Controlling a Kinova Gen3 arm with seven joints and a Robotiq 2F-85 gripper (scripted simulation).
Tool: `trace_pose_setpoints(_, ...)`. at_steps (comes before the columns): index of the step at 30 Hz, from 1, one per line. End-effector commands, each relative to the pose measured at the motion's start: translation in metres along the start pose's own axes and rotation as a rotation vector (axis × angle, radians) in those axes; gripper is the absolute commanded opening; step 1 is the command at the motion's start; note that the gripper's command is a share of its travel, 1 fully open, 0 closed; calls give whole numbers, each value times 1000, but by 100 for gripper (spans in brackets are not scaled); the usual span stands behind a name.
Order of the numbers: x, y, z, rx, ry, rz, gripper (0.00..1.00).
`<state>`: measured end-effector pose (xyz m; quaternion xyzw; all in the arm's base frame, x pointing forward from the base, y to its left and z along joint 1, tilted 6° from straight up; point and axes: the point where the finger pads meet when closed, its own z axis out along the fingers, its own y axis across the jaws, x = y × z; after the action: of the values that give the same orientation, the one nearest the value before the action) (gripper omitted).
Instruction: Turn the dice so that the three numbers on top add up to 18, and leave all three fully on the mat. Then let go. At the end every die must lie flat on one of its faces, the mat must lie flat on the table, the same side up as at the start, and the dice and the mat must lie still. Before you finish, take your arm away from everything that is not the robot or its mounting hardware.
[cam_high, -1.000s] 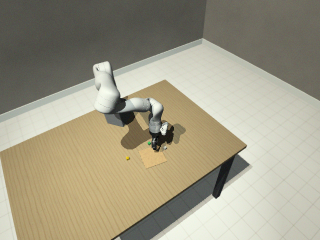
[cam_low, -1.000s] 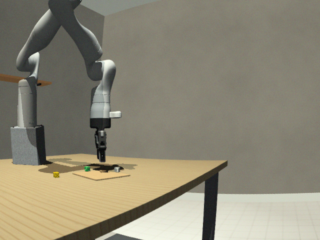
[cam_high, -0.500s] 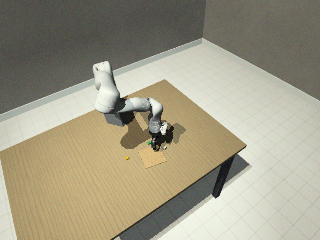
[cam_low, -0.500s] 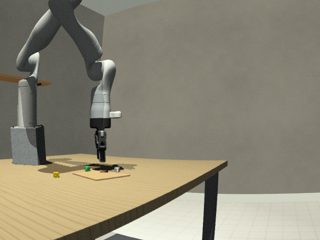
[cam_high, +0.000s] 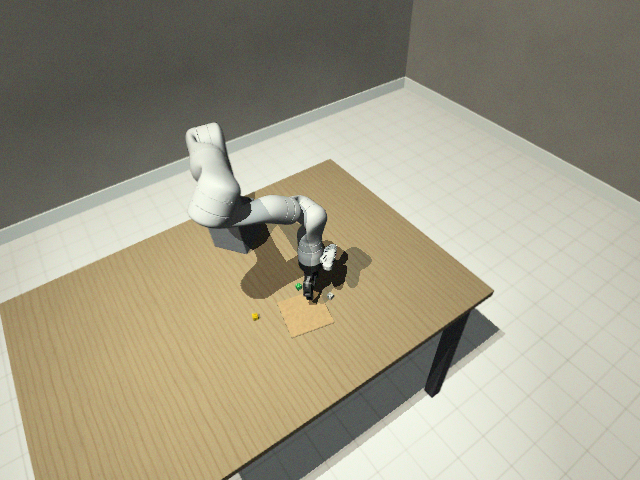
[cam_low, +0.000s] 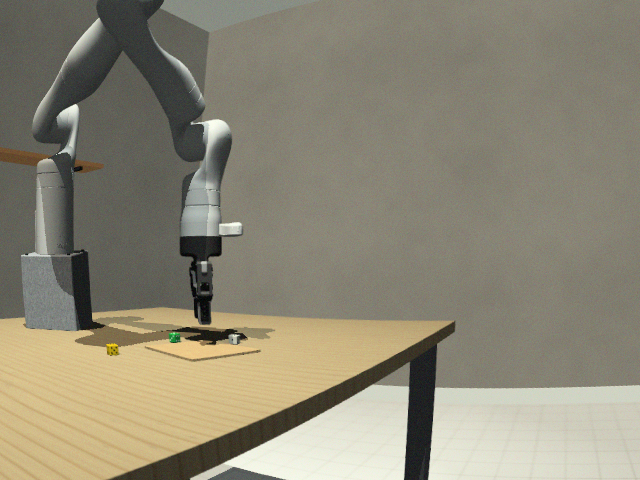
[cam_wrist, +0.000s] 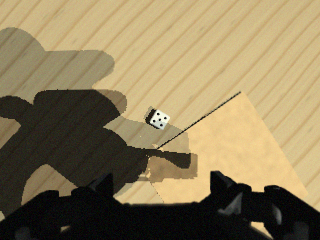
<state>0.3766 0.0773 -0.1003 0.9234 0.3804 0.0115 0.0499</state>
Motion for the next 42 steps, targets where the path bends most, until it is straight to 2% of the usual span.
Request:
trace_pose_setpoints(1,0,0,-1,-1,1,0,100)
trace_pose_setpoints(6,0,0,-3,-1,1,0,100)
trace_pose_setpoints(11,0,0,-15,-1,1,0,100)
trace_pose_setpoints(18,0,0,-48,-1,1,0,100)
trace_pose_setpoints(20,0,0,-48,-1,1,0,100)
trace_pose_setpoints(27,0,0,-86,-1,1,0,100)
trace_pose_setpoints(32,0,0,-106,-1,1,0,100)
trace_pose_setpoints(42,0,0,-116,-1,1,0,100)
